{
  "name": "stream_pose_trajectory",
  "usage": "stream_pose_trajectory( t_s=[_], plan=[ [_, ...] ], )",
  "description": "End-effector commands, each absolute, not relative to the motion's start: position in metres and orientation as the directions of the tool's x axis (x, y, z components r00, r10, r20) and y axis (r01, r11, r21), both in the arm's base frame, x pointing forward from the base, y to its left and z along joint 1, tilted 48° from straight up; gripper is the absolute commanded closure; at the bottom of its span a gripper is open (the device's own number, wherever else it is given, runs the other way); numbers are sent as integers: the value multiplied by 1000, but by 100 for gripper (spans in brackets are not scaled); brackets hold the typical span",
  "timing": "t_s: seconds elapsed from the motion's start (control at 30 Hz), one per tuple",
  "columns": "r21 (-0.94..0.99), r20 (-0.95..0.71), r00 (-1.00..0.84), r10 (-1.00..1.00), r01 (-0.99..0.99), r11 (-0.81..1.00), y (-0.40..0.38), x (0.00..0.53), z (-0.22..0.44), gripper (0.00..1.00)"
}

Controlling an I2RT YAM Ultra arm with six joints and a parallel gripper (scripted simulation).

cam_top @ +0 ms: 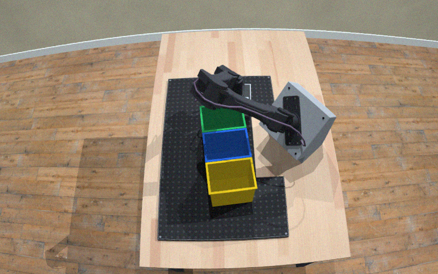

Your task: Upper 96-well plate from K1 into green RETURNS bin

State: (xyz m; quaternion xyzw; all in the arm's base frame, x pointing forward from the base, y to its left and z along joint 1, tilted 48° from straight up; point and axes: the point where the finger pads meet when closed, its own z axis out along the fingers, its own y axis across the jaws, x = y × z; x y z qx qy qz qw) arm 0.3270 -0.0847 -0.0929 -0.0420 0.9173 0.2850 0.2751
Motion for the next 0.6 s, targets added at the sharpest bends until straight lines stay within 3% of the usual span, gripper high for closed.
stream_pose_trajectory(
  t_s=[0.0,0.57],
  plan=[
    [495,-548,-832,93,-232,837,-91,330,-87,100],
    [490,-560,-823,95,-236,839,-98,328,-76,100]
  ],
)
